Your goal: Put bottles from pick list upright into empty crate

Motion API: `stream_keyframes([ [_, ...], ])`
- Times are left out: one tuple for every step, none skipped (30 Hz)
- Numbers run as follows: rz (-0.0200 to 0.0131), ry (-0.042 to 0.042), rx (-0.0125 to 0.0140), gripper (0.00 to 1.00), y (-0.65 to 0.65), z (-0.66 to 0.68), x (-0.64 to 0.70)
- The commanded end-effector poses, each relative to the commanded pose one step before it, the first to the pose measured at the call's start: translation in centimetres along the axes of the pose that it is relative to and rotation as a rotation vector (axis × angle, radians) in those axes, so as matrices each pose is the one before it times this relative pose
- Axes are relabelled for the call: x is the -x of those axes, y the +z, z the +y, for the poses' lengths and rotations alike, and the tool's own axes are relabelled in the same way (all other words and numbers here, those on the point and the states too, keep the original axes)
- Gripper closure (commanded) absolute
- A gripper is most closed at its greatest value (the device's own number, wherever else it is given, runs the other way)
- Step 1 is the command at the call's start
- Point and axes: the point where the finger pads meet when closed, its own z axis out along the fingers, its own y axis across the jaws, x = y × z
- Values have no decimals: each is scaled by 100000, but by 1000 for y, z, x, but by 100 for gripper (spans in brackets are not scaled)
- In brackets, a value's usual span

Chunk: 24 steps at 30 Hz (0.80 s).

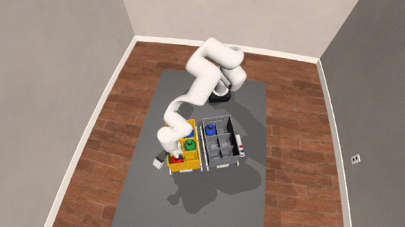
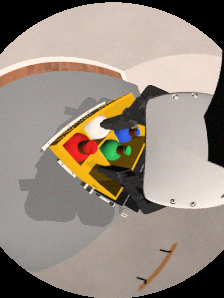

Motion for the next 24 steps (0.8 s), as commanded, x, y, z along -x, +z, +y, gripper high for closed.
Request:
stream_keyframes([
  [495,5,58,35,272,16,-168],
  [0,0,0,35,134,0,0],
  [0,0,0,35,134,0,0],
  [0,0,0,35,0,0,0],
  [0,0,0,35,0,0,0],
  [-2,0,-1,35,127,0,2],
  [-1,0,-1,35,131,0,1],
  [2,1,2,35,142,-1,-2],
  [0,0,0,35,133,0,0],
  [0,0,0,35,133,0,0],
  [0,0,0,35,134,0,0],
  [0,0,0,35,134,0,0],
  [0,0,0,35,134,0,0],
  [0,0,0,35,134,0,0],
  [0,0,0,35,134,0,0],
  [0,0,0,35,134,0,0],
  [0,0,0,35,134,0,0],
  [0,0,0,35,134,0,0],
  [0,0,0,35,134,0,0],
  [0,0,0,35,134,0,0],
  [0,0,0,35,0,0,0],
  [0,0,0,35,0,0,0],
  [-2,-1,-1,35,127,0,2],
  [-1,0,-1,35,131,0,1],
])
